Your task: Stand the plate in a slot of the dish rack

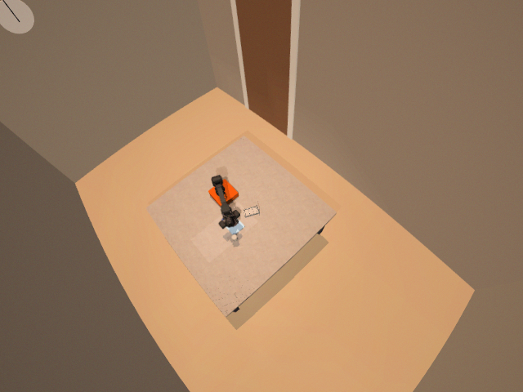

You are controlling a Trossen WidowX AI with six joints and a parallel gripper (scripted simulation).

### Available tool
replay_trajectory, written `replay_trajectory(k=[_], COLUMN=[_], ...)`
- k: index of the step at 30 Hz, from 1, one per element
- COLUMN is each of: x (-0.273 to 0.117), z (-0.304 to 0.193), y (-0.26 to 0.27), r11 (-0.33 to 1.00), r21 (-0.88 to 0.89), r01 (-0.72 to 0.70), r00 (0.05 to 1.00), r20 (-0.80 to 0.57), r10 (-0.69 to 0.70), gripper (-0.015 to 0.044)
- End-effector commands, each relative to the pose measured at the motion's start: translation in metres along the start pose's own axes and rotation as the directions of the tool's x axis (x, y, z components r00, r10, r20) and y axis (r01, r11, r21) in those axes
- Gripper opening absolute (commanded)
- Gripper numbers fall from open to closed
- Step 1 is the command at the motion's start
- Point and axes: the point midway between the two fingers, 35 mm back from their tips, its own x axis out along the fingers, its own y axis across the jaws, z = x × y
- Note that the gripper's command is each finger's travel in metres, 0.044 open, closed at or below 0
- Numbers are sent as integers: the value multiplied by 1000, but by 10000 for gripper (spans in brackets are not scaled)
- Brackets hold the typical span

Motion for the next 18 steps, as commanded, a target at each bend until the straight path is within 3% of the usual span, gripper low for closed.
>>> replay_trajectory(k=[1,18], x=[-19,-79], z=[1,1], y=[-1,0], r11=[1000,1000], r21=[-3,-3], r01=[5,5], r00=[1000,1000], r20=[8,8], r10=[-5,-5], gripper=[0,0])
